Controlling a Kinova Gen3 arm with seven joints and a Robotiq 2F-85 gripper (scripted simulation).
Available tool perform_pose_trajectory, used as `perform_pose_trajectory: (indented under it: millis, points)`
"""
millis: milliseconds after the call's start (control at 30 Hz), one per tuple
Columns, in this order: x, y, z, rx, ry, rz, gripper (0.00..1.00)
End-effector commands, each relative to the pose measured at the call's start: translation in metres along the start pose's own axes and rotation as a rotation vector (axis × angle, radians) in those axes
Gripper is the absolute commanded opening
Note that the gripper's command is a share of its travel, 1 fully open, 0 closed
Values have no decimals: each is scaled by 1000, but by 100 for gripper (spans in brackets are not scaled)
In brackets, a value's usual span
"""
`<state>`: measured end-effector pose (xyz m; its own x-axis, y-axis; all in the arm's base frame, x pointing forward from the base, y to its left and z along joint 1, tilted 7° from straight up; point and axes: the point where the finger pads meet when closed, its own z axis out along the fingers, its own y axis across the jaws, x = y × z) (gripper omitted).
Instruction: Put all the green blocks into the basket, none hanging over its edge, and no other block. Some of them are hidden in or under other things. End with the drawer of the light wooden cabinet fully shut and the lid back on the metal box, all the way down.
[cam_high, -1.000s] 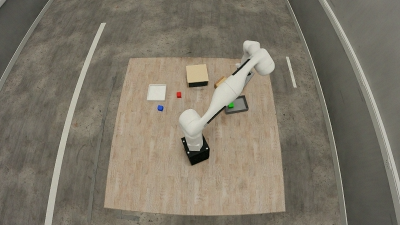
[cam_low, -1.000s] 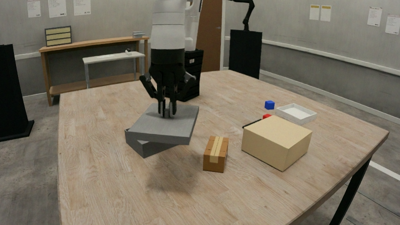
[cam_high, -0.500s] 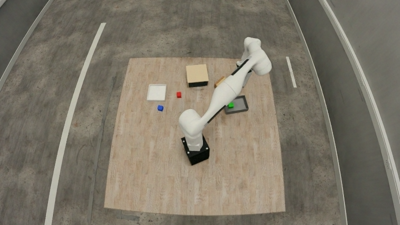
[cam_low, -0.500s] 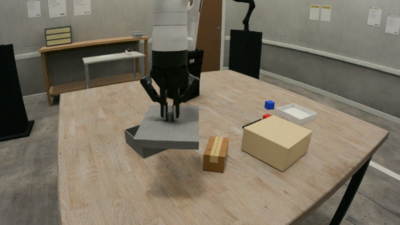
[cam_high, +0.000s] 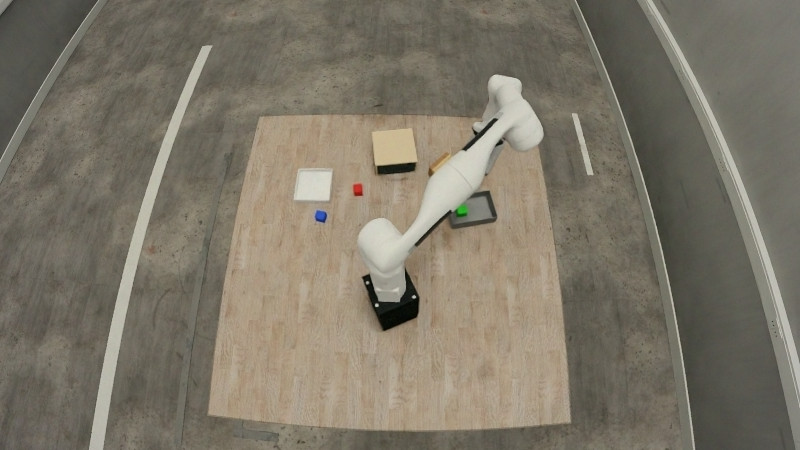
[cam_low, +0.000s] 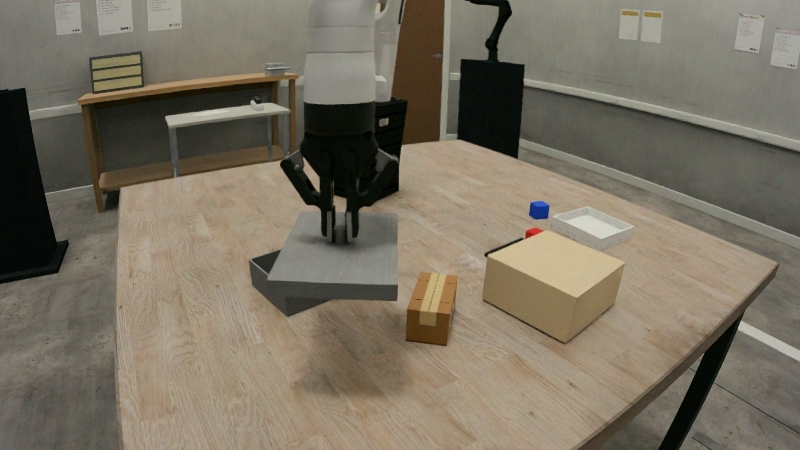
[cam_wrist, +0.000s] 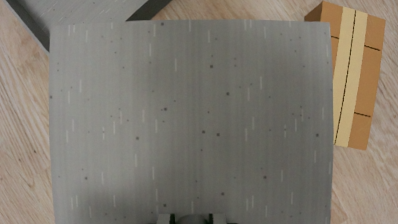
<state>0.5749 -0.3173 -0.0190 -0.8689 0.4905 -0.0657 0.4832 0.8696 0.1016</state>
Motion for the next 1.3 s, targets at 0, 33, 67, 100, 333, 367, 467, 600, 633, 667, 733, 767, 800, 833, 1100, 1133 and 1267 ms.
perform_pose_trajectory:
  millis: [0,33,67,100,333,367,467,600,633,667,733,767,800,833,1100,1133,1267]
  points:
    - [-1,0,-1,0,-3,0,10]
    - [-1,0,-1,0,-3,0,10]
    - [-1,0,-1,0,-3,0,10]
    - [-1,0,0,0,-3,0,10]
    - [-1,0,5,0,-2,0,10]
    - [-1,0,6,0,-2,0,10]
    - [-1,0,10,0,-2,0,10]
    - [-1,0,12,0,-2,0,10]
    - [-1,0,13,0,-2,0,10]
    - [-1,0,15,0,-2,0,10]
    - [-1,0,18,0,-2,0,10]
    - [-1,0,20,0,-2,0,10]
    - [-1,0,21,0,-2,0,10]
    - [-1,0,23,0,-2,0,10]
    - [-1,0,38,0,-2,0,10]
    - [-1,0,38,0,-2,0,10]
    - [-1,0,45,0,-2,0,10]
